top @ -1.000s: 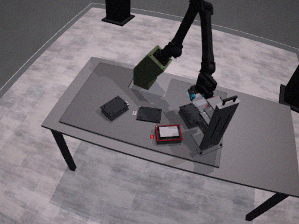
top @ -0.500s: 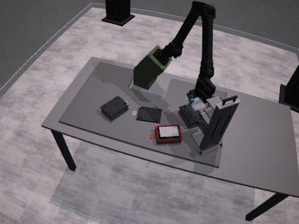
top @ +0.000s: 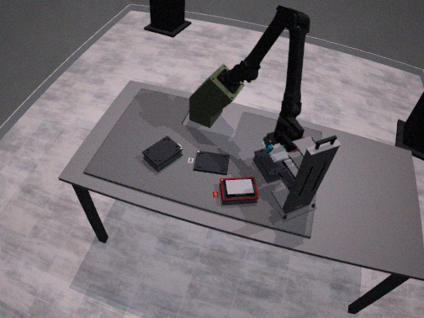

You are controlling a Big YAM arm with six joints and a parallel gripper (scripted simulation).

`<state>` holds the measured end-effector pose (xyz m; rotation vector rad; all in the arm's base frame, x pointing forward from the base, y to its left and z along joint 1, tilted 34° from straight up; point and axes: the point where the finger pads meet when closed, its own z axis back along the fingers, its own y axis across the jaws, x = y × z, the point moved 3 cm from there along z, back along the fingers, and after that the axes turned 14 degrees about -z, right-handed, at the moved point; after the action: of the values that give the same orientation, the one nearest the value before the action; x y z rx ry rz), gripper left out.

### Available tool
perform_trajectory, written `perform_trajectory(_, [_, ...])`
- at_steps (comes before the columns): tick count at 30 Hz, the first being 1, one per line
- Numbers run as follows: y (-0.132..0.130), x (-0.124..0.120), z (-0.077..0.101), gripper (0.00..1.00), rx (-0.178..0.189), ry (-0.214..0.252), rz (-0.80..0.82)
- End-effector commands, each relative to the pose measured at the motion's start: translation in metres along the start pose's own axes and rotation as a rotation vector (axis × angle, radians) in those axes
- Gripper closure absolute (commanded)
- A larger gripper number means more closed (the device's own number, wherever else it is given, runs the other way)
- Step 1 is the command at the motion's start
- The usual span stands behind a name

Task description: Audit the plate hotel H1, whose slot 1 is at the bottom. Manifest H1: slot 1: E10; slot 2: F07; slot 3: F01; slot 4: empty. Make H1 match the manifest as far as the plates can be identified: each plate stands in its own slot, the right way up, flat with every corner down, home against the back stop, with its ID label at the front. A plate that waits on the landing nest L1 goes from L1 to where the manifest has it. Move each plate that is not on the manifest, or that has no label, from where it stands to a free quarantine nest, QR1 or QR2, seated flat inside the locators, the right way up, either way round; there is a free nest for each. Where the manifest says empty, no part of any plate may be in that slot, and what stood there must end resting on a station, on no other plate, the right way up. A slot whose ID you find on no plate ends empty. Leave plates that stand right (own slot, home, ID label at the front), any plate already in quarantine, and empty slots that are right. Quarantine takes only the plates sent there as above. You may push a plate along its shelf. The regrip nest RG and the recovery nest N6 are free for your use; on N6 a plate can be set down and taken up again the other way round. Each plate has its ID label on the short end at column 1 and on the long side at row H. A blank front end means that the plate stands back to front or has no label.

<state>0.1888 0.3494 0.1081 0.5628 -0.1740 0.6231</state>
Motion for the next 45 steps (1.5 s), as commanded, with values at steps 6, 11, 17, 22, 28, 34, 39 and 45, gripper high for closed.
perform_trajectory(6, [0.010, 0.019, 0.011, 0.14, 0.021, -0.063, -0.001])
perform_trajectory(11, [0.012, 0.019, 0.012, 0.14, 0.023, -0.063, 0.003])
perform_trajectory(17, [0.013, 0.020, 0.012, 0.14, 0.023, -0.065, 0.003])
perform_trajectory(22, [0.014, 0.021, 0.012, 0.14, 0.025, -0.066, 0.005])
perform_trajectory(28, [0.009, 0.017, 0.000, 0.14, 0.013, -0.041, -0.005])
perform_trajectory(34, [0.009, 0.015, -0.003, 0.14, 0.013, -0.037, -0.004])
perform_trajectory(39, [0.006, 0.014, -0.007, 0.14, 0.010, -0.036, -0.008])
perform_trajectory(45, [0.005, 0.012, -0.012, 0.14, 0.008, -0.032, -0.011])
